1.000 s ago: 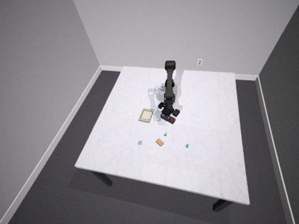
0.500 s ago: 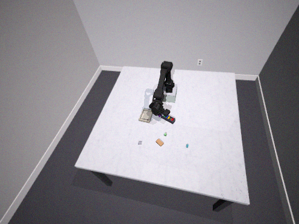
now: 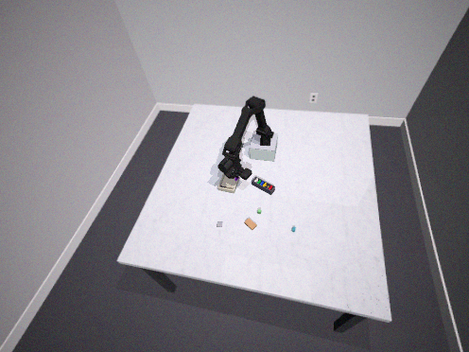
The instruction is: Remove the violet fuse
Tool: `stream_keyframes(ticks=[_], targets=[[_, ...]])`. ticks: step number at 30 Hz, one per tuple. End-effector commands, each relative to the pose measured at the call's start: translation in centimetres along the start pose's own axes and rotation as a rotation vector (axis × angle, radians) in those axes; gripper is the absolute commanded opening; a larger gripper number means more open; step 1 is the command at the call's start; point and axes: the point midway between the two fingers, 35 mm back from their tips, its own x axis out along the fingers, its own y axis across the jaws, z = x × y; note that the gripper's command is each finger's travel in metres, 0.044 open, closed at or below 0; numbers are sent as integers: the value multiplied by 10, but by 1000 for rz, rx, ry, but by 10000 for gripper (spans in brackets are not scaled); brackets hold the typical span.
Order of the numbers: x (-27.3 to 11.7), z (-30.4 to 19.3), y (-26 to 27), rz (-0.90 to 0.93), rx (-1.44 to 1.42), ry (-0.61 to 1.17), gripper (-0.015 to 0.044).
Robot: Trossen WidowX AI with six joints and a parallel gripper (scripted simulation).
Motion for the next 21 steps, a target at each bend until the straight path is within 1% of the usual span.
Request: stream_keyframes(ticks=[1,9,21], targets=[[3,2,-22,-8,-4,13,0],[4,5,-64,-11,-4,14,0],[17,5,-65,-11,-4,14,0]])
